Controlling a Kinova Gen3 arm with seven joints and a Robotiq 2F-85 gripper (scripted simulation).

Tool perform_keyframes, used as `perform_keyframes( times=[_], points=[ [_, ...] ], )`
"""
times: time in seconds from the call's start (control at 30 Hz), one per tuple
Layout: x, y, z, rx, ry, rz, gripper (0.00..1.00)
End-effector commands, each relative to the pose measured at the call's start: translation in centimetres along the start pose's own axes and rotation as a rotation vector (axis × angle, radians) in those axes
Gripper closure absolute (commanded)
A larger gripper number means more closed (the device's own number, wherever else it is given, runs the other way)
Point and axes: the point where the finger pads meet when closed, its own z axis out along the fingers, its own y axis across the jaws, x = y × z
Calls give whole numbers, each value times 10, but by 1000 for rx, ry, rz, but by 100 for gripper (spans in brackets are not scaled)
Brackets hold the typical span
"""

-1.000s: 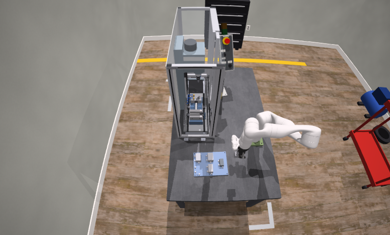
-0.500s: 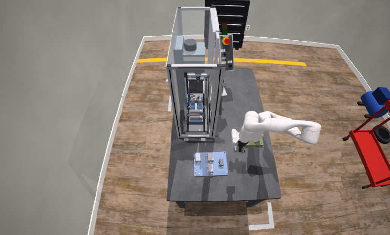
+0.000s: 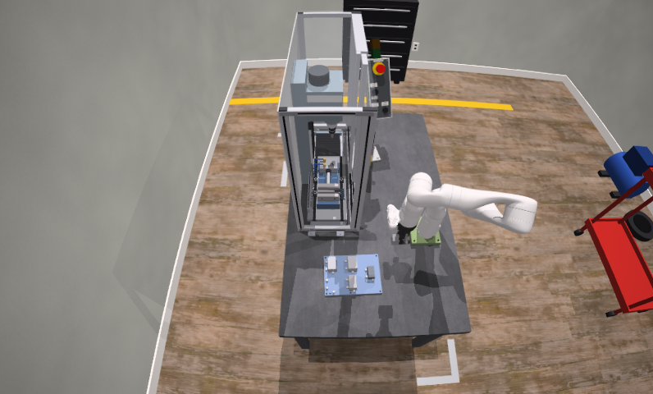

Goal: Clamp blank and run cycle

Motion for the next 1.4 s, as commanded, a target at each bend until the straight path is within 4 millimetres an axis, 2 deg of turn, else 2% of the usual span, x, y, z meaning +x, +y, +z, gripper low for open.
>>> perform_keyframes(
  times=[0.0,0.1,0.5,0.67,1.07,1.23,1.37],
  points=[
    [0,19,-7,1,1,0,90],
    [0,47,-16,1,1,0,90],
    [0,47,-16,1,1,0,90],
    [0,95,-32,0,1,0,90],
    [0,95,-32,0,1,0,90],
    [0,142,-48,0,1,0,90],
    [0,142,-48,0,1,0,90]
  ],
)
